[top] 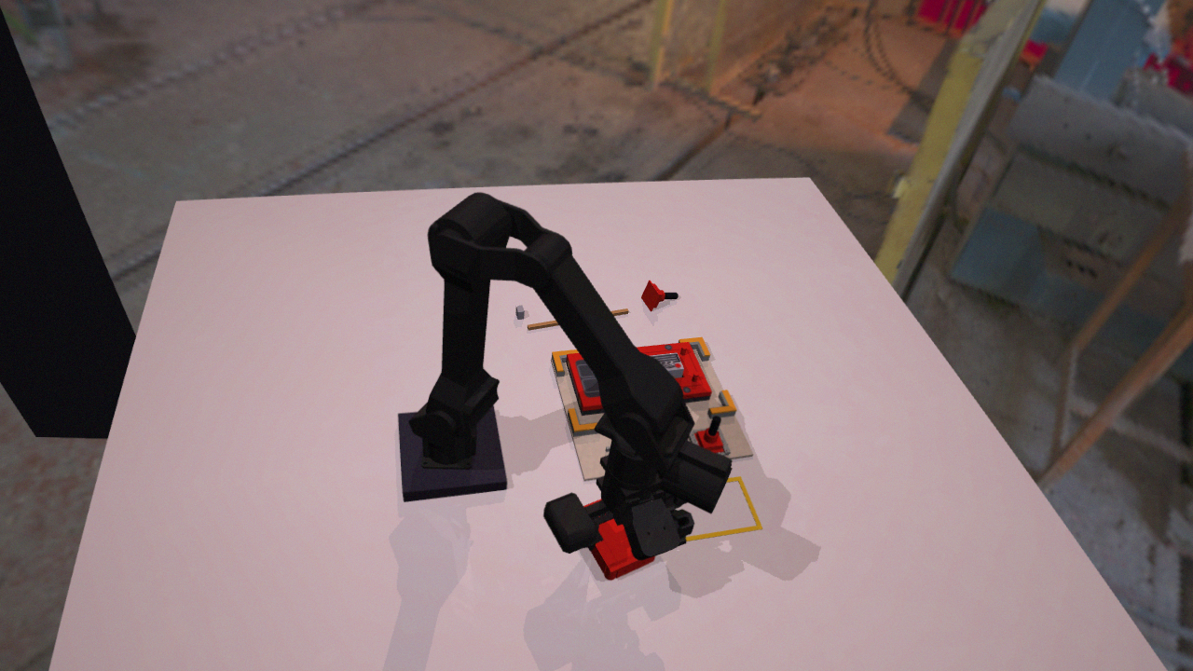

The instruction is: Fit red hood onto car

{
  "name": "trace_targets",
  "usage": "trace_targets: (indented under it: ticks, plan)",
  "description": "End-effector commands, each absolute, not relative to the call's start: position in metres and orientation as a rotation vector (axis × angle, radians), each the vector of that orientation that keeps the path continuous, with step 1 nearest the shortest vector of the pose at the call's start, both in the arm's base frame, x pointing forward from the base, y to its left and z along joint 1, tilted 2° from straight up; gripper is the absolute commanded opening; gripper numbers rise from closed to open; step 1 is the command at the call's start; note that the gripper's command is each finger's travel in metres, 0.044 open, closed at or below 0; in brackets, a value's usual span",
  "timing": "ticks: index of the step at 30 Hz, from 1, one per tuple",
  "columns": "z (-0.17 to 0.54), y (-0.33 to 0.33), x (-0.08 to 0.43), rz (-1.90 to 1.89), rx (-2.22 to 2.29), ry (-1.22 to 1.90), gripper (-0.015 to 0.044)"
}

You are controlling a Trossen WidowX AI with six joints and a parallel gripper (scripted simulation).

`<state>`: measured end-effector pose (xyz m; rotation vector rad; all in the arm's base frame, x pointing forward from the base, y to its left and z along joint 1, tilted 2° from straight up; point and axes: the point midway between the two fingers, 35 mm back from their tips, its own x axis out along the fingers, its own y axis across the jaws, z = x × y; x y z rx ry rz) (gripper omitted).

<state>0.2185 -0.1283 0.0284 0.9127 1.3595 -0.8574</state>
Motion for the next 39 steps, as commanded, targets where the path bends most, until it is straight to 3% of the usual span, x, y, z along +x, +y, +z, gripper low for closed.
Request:
trace_targets:
  ticks: [1, 12, 29, 39]
  plan:
    - [0.029, -0.128, 0.218, -0.858, 0.912, 1.36, 0.0275]
    - [0.053, -0.129, 0.218, -0.857, 0.913, 1.359, 0.0]
    - [0.121, -0.13, 0.215, -0.858, 0.912, 1.359, 0.0]
    - [0.125, -0.123, 0.224, -0.82, 0.873, 1.374, 0.0]
